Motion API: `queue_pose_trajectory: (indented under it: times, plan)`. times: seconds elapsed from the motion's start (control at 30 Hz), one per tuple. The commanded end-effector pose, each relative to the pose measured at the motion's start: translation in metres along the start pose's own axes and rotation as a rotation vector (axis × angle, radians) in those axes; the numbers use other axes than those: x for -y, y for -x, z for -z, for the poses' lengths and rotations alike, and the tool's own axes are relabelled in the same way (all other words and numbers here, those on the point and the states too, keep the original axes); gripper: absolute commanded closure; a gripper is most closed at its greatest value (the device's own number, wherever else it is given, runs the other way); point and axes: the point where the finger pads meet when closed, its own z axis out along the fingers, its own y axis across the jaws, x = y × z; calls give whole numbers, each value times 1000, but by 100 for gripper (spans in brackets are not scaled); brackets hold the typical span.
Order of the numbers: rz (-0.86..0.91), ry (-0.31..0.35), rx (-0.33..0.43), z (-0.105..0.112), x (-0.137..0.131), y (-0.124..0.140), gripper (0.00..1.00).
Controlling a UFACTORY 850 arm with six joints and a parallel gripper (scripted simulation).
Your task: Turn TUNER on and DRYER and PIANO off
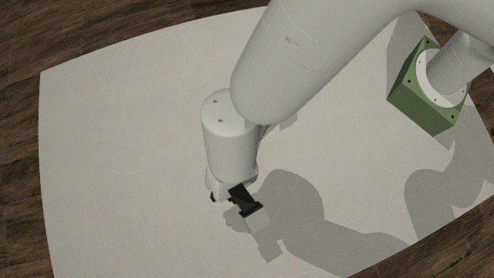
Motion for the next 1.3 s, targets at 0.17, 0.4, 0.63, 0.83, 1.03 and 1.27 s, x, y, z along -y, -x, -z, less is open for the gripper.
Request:
queue_pose_trajectory:
  times: [0.17,0.4,0.63,0.83,1.03,1.27]
  plan:
    - [2,-23,-7,33,66,104,100]
    - [0,-40,-22,58,125,164,100]
    - [-4,-47,-44,82,187,210,100]
    - [-4,-48,-46,84,193,213,100]
    - [-4,-48,-46,84,193,213,100]
    - [-4,-48,-46,84,193,213,100]
